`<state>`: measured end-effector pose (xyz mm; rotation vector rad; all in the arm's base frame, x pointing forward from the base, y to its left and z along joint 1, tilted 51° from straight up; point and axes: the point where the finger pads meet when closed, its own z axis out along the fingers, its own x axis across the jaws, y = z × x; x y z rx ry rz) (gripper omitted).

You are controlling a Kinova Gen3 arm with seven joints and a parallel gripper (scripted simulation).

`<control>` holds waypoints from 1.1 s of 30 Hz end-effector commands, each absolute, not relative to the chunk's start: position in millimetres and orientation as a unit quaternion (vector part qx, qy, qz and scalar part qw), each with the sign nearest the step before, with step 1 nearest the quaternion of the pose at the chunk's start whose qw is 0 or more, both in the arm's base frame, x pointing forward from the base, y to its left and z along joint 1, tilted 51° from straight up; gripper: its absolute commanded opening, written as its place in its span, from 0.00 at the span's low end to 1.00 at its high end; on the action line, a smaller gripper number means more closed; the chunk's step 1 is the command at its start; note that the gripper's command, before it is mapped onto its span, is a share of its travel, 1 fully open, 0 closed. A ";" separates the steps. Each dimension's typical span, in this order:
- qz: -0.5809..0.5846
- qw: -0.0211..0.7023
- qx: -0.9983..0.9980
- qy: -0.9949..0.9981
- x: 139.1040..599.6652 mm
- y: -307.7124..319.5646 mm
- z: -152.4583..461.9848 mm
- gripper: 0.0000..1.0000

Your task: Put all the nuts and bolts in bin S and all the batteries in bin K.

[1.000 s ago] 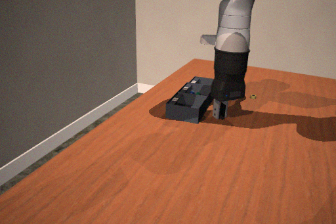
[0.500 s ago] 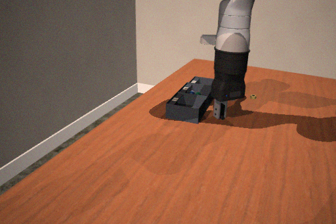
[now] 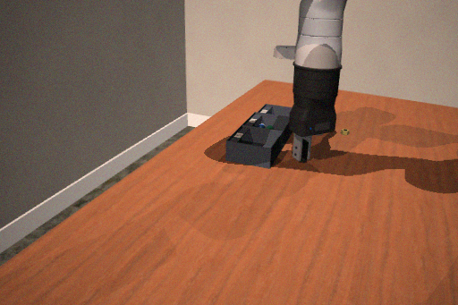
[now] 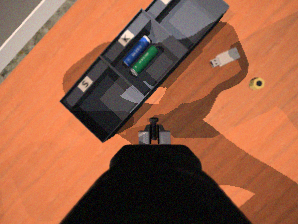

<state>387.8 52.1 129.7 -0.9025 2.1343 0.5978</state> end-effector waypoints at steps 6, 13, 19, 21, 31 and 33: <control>0.228 0.369 -0.349 0.831 379.1 33.1 147.1 0.32; 0.228 0.369 -0.349 0.831 371.5 22.5 157.5 0.32; 0.228 0.369 -0.349 0.831 365.5 14.0 165.8 0.32; 0.228 0.369 -0.349 0.831 365.5 14.0 165.7 0.32; 0.228 0.369 -0.349 0.831 365.5 14.0 165.8 0.32; 0.228 0.369 -0.349 0.831 365.4 14.0 165.7 0.32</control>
